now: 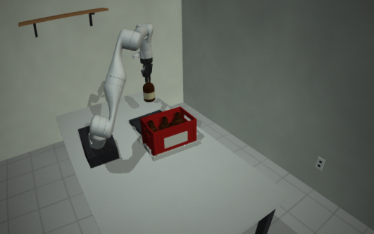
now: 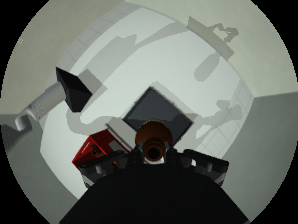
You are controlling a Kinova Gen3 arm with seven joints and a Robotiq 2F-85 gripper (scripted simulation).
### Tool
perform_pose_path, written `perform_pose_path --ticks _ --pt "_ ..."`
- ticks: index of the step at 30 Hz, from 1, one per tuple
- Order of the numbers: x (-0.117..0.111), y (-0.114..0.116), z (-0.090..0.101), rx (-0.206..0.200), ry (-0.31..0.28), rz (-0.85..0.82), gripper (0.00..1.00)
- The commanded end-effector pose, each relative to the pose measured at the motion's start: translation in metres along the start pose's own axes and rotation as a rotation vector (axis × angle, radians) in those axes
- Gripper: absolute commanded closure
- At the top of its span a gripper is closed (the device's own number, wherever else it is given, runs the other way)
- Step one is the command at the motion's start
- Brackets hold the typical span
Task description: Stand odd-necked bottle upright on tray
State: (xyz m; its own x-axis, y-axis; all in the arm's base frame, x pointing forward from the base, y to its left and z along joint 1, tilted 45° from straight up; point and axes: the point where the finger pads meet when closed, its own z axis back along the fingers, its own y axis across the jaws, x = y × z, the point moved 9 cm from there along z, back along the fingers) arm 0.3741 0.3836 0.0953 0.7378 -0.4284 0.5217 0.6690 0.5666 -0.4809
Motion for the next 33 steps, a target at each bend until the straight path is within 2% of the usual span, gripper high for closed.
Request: perform_pose_path --ticks 1,33 --pt "-0.002 0.003 -0.001 0.0 -0.001 0.001 1.0" --pt "-0.01 0.018 -0.001 0.0 -0.001 0.001 1.0"
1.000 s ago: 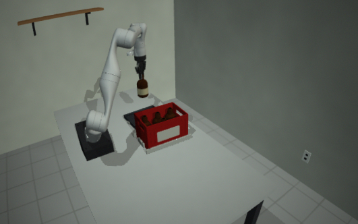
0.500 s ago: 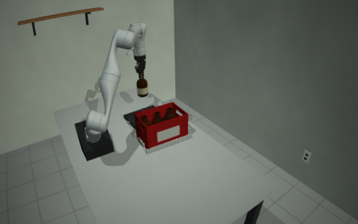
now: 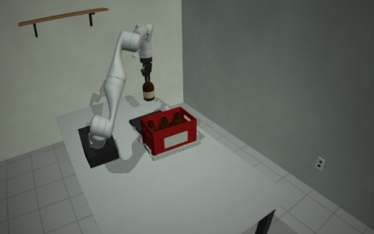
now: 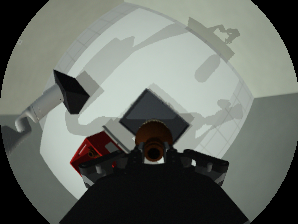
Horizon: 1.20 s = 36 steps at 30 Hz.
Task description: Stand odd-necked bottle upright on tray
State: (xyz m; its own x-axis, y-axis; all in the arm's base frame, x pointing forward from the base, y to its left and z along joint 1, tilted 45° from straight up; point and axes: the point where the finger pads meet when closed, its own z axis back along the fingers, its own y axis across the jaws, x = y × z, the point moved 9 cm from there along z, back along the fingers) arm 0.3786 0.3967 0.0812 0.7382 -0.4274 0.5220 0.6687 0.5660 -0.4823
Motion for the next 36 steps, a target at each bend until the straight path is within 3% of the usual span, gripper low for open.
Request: perform_pose_path --ticks 1,36 --pt "-0.001 0.0012 0.0004 0.002 0.0 0.0 1.0" --pt "-0.0027 0.0044 0.0004 0.002 0.0 0.0 1.0"
